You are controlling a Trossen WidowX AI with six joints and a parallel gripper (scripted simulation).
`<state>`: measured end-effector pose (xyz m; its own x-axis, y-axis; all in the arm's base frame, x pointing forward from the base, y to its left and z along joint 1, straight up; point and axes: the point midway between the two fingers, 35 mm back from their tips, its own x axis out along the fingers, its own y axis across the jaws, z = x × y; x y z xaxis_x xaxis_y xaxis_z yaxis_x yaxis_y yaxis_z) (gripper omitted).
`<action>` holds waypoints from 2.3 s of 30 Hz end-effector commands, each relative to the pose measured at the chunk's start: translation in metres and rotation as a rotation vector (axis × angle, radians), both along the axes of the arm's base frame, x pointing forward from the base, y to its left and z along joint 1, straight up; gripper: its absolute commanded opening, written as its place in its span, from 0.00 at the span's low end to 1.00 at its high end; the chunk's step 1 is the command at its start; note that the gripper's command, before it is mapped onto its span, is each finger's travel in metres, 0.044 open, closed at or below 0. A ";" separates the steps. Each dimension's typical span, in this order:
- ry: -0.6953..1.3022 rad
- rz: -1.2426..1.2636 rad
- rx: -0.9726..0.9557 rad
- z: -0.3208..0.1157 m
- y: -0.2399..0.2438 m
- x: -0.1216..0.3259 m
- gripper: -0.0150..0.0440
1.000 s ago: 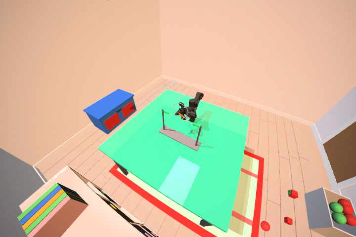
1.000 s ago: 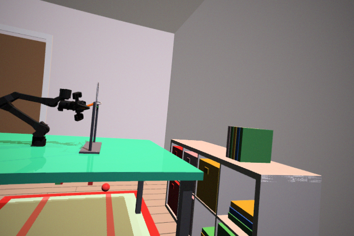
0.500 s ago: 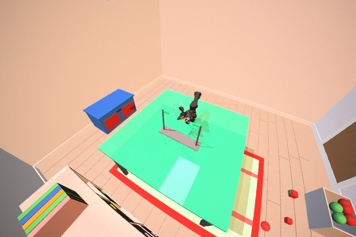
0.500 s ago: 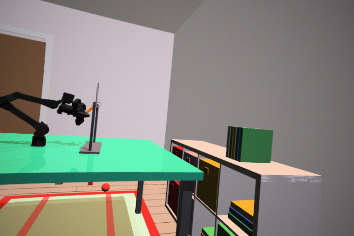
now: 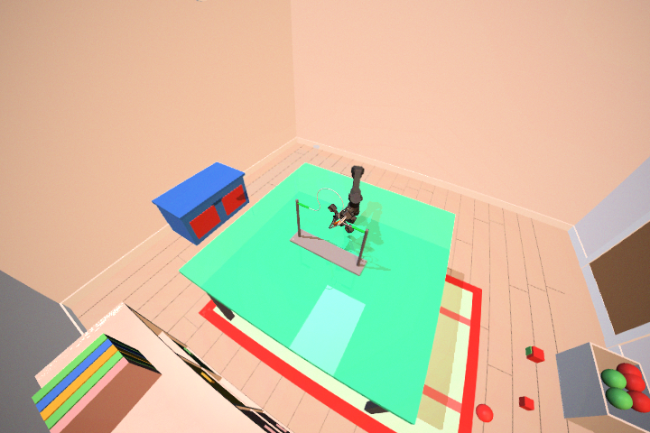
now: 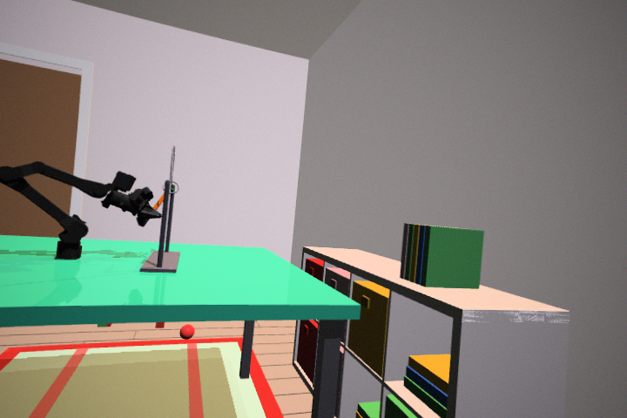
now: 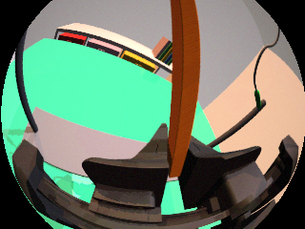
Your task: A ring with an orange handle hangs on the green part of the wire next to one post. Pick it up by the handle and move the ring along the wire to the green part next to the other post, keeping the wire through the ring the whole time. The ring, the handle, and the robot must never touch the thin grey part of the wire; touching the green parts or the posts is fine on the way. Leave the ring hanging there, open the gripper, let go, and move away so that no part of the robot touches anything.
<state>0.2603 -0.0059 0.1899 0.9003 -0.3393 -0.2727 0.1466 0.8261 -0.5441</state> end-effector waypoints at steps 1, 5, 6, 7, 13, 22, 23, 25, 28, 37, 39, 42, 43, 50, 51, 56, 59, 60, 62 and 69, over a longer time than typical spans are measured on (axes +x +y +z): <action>0.006 -0.001 0.082 -0.009 0.012 0.000 0.00; 0.004 0.000 0.172 -0.015 0.026 0.001 0.00; 0.003 0.001 0.194 -0.016 0.030 0.001 0.00; 0.003 0.001 0.215 -0.018 0.033 0.001 0.00; 0.000 0.003 0.329 -0.023 0.053 0.002 0.00; -0.004 0.005 0.450 -0.025 0.076 0.002 0.00; -0.004 0.005 0.460 -0.025 0.079 0.002 0.00; -0.004 0.005 0.476 -0.025 0.083 0.002 0.00; -0.005 0.006 0.497 -0.026 0.088 0.002 0.00; -0.006 0.007 0.532 -0.026 0.102 0.003 0.00; -0.007 0.007 0.535 -0.026 0.105 0.003 0.00; -0.007 0.007 0.538 -0.026 0.108 0.003 0.00; -0.007 0.007 0.539 -0.026 0.109 0.003 0.00; -0.008 0.007 0.542 -0.026 0.116 0.003 0.00; -0.008 0.007 0.542 -0.026 0.117 0.003 0.00; -0.008 0.008 0.542 -0.026 0.122 0.003 0.00; -0.009 0.008 0.543 -0.026 0.125 0.003 0.00; -0.009 0.008 0.543 -0.026 0.126 0.003 0.00; -0.009 0.008 0.543 -0.026 0.128 0.003 0.00; -0.010 0.008 0.543 -0.025 0.135 0.004 0.00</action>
